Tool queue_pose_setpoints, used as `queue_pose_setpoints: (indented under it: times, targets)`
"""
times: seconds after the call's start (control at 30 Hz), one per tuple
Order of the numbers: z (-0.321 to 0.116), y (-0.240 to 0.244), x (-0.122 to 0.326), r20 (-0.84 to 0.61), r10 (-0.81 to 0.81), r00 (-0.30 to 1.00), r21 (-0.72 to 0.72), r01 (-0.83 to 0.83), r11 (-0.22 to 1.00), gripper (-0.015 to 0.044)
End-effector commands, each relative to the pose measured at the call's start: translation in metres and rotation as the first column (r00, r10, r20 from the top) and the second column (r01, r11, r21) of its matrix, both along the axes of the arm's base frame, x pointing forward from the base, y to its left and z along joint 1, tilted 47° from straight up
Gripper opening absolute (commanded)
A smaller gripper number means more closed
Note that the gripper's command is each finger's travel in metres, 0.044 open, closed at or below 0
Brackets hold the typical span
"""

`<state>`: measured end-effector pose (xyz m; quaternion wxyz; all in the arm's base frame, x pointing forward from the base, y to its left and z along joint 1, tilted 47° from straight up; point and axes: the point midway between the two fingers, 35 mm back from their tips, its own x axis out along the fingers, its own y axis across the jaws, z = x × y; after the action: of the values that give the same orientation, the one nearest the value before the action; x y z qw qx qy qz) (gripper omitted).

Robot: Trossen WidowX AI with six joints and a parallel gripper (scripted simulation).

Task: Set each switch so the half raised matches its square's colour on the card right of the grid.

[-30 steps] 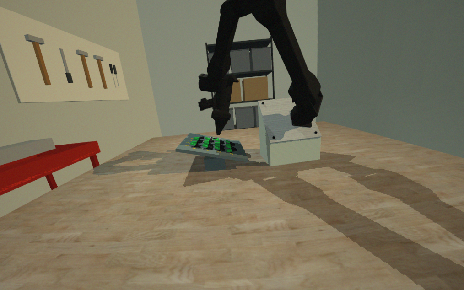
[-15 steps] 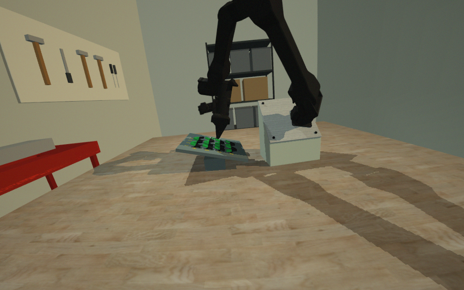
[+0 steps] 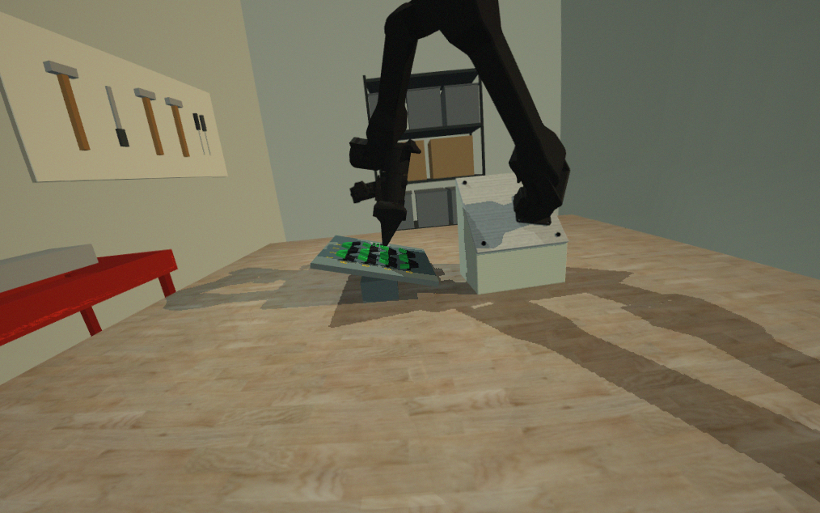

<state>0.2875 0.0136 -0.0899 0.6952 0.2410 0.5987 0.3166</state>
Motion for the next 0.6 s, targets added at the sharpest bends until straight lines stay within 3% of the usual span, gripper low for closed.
queue_pose_setpoints:
  times: [0.0, 0.57]
  targets:
    - [-0.0001, 0.0007, 0.0002, -0.001, -0.004, 1.0, 0.004, 0.004, 1.0, 0.0]
    - [-0.0016, 0.0024, 0.0005, -0.001, -0.004, 1.0, 0.004, 0.004, 1.0, 0.0]
